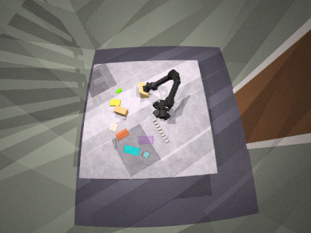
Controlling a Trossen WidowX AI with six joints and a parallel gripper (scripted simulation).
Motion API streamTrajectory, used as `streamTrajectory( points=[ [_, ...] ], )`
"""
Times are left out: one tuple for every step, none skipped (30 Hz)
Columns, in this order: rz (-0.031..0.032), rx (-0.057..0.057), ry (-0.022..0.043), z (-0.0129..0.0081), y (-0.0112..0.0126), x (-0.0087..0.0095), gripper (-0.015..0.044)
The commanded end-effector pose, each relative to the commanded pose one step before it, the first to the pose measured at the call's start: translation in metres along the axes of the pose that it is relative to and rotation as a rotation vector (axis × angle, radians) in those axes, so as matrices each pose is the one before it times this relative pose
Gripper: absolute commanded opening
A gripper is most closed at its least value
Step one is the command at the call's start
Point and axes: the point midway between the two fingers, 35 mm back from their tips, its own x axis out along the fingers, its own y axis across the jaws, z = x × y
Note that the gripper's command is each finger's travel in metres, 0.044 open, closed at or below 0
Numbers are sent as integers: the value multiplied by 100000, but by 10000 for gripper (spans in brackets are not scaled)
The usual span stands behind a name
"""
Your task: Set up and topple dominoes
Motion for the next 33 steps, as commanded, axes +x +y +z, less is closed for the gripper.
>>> streamTrajectory(
  points=[
    [-323, 909, 1256, -363, -301, 2630, 440],
    [76, 43, 84, -47, -22, 375, 440],
    [18, 8, 16, 137, 8, 88, 440],
    [7, 3, 7, 56, 3, 36, 440],
    [0, 0, 0, 1, 0, 24, 440],
    [0, 0, 0, 1, 1, 72, 440],
    [0, -1, 0, 2, 2, 119, 440],
    [1, -1, 1, 2, 2, 153, 440],
    [2, -1, 3, 1, 1, 154, 440],
    [3, 0, 4, 0, 1, 154, 440],
    [4, 0, 6, -1, 0, 154, 440],
    [5, 0, 7, -2, 0, 153, 440],
    [6, 0, 8, -3, -1, 153, 440],
    [7, 0, 10, -4, -1, 152, 440],
    [6, 0, 9, -4, -2, 118, 440],
    [4, 0, 6, -3, -1, 71, 440],
    [1, 0, 2, -1, 0, 24, 440],
    [0, 0, 0, 0, 0, 0, 440],
    [0, 0, 0, 0, 0, 0, 440],
    [0, 0, 0, 0, 0, 0, 440],
    [0, 0, 0, 0, 0, 0, 440],
    [0, 0, 0, 0, 0, 0, 440],
    [0, 0, 0, 0, 0, 0, 414],
    [0, 0, 0, 0, 0, 0, 387],
    [0, 0, 0, 0, 0, 0, 361],
    [0, 0, 0, 0, 0, 0, 335],
    [0, 0, 0, 0, 0, 0, 309],
    [0, 0, 0, 0, 0, 0, 282],
    [0, 0, 0, 0, 0, 0, 256],
    [0, 0, 0, 0, 0, 0, 230],
    [0, 0, 0, 0, 0, 0, 204],
    [0, 0, 0, 0, 0, 0, 177],
    [0, 0, 0, 0, 0, 0, 151]
  ],
)
